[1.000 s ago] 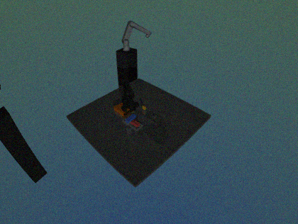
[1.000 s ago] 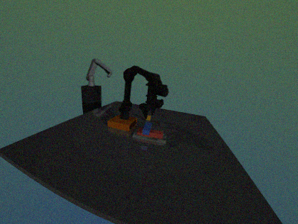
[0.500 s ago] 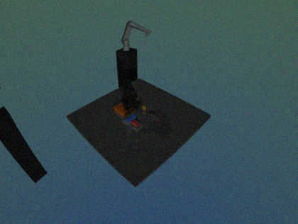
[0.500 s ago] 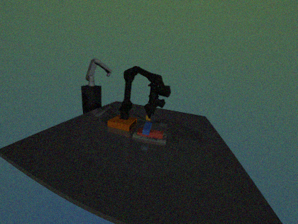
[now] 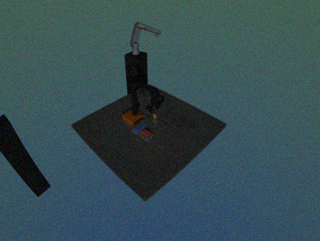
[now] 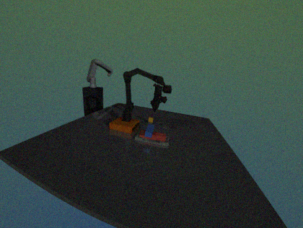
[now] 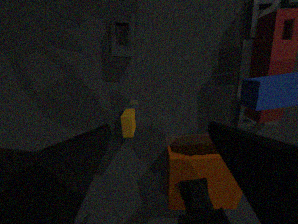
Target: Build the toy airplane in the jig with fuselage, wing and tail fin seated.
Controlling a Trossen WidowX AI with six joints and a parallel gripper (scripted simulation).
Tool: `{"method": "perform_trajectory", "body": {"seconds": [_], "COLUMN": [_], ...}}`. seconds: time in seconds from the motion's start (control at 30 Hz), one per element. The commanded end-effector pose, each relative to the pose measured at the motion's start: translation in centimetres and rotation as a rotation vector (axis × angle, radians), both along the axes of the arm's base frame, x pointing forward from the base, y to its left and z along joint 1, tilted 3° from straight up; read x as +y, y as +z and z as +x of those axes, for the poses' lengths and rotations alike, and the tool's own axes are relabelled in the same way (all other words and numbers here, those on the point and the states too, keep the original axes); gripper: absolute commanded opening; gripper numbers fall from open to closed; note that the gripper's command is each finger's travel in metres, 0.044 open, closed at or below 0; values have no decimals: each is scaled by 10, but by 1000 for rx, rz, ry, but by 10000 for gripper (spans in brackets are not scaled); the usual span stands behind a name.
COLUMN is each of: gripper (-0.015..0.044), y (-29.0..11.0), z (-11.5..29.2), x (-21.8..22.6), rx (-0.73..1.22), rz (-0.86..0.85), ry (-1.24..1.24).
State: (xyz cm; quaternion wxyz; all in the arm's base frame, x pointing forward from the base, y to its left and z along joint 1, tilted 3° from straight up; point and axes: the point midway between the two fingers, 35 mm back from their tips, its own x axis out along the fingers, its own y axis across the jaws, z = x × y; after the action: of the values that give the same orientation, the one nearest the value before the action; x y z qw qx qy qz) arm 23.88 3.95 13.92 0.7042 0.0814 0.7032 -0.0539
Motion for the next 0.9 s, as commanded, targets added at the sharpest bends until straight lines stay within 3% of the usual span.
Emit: {"method": "perform_trajectory", "body": {"seconds": [0.0,0.23,0.43,0.87], "gripper": [440,440,440,440], "y": [2,0,-53,-71], "z": [-24,-34,-34,-34], "x": [43,58,60,61], "rx": [0,2,2,2], "rz": [11,14,14,14], "ry": [-2,-2,-2,-2]}}
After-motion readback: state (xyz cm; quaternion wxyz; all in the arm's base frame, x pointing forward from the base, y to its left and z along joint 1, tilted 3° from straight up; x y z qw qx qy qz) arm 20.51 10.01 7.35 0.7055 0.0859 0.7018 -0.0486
